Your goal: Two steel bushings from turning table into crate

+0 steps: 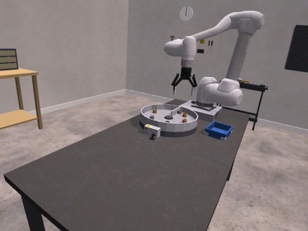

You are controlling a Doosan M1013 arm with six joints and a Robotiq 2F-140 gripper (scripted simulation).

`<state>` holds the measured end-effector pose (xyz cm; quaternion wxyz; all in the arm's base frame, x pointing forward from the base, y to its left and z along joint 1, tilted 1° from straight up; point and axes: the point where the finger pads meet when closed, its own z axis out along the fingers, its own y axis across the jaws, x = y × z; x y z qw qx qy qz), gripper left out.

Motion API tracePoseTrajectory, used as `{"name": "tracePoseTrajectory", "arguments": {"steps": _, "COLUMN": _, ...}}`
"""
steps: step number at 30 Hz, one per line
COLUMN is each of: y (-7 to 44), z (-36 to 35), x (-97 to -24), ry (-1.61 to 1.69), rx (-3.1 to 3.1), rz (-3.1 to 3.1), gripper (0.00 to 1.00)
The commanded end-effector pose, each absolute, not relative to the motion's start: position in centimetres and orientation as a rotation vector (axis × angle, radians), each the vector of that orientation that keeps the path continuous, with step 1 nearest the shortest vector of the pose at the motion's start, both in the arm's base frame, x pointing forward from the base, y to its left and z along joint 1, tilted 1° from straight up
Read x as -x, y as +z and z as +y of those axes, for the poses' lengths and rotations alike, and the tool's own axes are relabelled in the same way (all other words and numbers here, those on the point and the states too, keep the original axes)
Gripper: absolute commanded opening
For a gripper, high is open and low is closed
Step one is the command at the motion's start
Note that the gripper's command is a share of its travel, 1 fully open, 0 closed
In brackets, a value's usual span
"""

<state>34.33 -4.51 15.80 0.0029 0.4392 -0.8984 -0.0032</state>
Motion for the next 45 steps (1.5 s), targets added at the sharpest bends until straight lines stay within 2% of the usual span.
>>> {"name": "tracePoseTrajectory", "arguments": {"steps": 1, "y": 15.8, "z": -4.51, "x": -34.33, "ry": -0.01, "rx": -1.377, "rz": -2.817, "gripper": 0.07}}
{"name": "tracePoseTrajectory", "arguments": {"steps": 45, "y": 15.8, "z": -4.51, "x": -34.33, "ry": -0.01, "rx": -1.377, "rz": -2.817, "gripper": 0.09}}
